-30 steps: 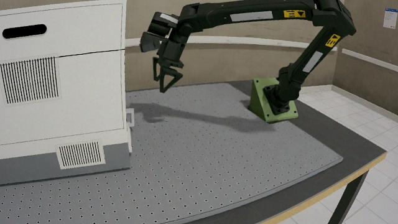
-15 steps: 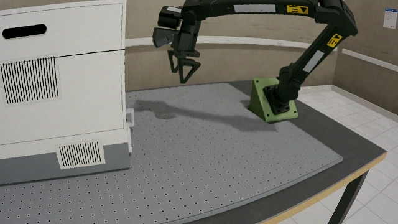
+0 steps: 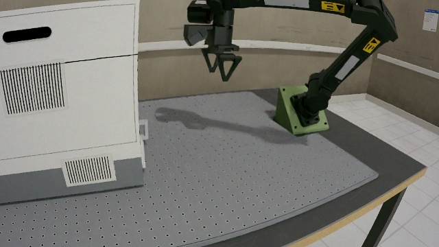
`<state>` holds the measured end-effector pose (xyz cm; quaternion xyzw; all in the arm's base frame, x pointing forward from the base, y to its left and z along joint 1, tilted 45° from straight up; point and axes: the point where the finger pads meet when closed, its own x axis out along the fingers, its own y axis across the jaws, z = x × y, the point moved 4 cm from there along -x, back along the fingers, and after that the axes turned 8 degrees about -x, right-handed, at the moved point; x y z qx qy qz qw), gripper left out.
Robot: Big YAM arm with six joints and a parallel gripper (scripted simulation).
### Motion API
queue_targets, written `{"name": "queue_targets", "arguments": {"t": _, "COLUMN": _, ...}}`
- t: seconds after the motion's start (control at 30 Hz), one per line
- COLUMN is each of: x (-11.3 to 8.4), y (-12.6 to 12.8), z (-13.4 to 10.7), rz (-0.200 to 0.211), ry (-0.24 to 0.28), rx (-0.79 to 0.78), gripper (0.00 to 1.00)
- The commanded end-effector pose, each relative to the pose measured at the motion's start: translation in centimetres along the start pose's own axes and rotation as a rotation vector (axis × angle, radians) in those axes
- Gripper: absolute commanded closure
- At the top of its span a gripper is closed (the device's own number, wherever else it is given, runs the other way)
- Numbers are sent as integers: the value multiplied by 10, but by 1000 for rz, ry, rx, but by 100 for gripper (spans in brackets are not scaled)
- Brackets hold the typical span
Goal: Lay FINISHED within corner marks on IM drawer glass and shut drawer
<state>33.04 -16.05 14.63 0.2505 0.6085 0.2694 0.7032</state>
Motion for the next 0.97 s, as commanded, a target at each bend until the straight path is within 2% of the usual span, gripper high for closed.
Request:
{"name": "queue_targets", "arguments": {"t": 0.0, "x": -13, "y": 7, "z": -14, "rz": 9, "ry": 3, "rx": -42, "gripper": 0}}
{"name": "queue_targets", "arguments": {"t": 0.17, "x": -13, "y": 6, "z": -2, "rz": -2, "ry": 0, "rx": -58, "gripper": 0}}
{"name": "queue_targets", "arguments": {"t": 0.2, "x": -5, "y": 5, "z": -9, "rz": 24, "ry": 24, "rx": -45, "gripper": 0}}
{"name": "queue_targets", "arguments": {"t": 0.23, "x": -13, "y": 6, "z": -2, "rz": -2, "ry": 0, "rx": -58, "gripper": 0}}
{"name": "queue_targets", "arguments": {"t": 0.93, "x": -13, "y": 6, "z": -2, "rz": -2, "ry": 0, "rx": -58, "gripper": 0}}
